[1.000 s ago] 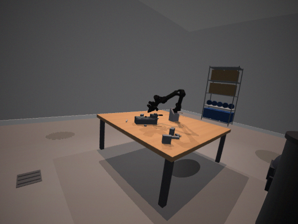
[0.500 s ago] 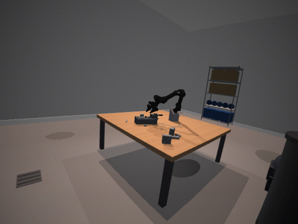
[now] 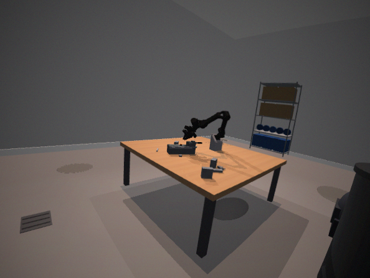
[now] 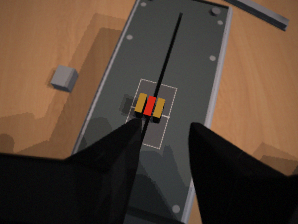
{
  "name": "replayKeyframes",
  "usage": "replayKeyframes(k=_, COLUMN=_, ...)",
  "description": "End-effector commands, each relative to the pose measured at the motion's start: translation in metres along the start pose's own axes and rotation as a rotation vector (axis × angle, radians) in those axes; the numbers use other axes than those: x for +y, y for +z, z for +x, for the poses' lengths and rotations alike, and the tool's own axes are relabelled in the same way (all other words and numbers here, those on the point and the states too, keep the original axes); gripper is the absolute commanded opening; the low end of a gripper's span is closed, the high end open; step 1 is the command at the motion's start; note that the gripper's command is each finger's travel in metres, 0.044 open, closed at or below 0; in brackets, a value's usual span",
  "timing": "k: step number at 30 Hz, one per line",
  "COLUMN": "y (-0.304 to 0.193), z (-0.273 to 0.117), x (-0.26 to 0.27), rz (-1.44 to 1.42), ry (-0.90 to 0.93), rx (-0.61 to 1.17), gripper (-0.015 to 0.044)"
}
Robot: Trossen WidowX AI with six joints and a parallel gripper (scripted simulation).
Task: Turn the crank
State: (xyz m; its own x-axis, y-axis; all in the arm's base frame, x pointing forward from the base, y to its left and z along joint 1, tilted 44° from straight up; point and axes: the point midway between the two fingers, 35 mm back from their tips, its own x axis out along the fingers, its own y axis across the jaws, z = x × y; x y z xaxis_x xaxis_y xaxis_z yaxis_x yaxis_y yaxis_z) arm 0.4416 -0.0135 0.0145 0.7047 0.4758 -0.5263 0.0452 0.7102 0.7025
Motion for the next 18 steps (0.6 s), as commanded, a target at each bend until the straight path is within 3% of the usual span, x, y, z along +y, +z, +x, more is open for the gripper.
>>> replayKeyframes(k=1, y=0.0, z=0.0, x=0.0, rz=0.0, ry=0.0, rx=0.0, gripper=0.002)
replayKeyframes(k=2, y=0.0, z=0.0, x=0.0, rz=0.0, ry=0.0, rx=0.0, gripper=0.0)
replayKeyframes(k=18, y=0.0, z=0.0, x=0.0001, rz=0.0, ry=0.001, rx=0.0, gripper=0.0)
